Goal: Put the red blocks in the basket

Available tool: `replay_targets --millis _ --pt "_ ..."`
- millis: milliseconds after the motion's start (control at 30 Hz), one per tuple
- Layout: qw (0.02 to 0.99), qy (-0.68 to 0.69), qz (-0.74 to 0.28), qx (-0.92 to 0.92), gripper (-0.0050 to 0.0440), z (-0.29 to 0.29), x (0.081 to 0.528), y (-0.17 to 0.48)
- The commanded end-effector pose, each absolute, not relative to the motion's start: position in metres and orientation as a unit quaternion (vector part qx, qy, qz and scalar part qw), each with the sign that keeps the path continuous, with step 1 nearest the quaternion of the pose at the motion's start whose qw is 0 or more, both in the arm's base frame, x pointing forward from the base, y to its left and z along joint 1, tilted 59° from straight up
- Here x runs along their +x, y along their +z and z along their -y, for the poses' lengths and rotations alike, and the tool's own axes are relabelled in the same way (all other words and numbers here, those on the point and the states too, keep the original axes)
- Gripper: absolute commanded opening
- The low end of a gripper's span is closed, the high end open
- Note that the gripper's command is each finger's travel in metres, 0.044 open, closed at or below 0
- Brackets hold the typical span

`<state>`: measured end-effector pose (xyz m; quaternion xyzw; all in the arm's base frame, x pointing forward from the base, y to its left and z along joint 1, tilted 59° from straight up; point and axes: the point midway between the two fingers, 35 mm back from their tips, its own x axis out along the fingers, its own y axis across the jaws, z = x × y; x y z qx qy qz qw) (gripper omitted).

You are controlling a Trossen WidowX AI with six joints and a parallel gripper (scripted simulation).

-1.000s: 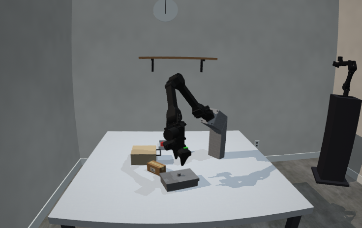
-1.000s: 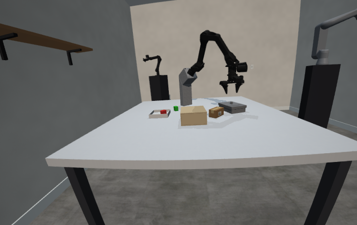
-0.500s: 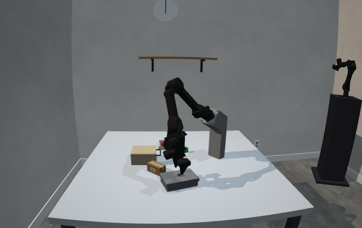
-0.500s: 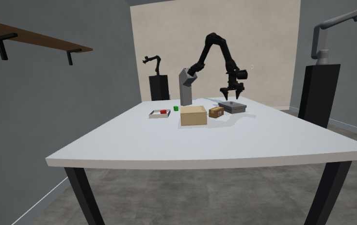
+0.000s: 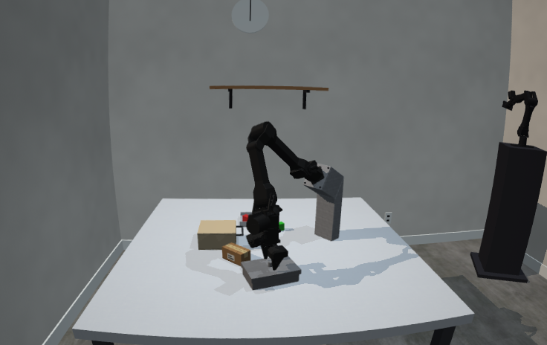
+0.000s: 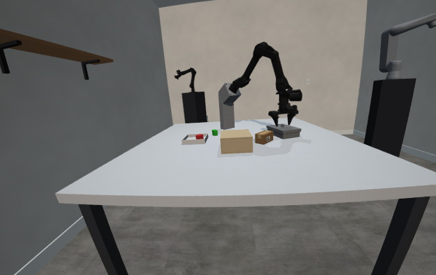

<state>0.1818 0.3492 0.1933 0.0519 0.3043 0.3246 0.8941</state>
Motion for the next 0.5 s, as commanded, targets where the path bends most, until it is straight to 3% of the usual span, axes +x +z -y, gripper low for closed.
replay_targets --millis 0,467 --pt "0.893 0.325 -0.307 0.049 0.0000 -0.3507 0.1825 0.1901" --pt "0.893 0.325 -0.307 0.049 0.0000 -0.3491 0.1809 0.1915"
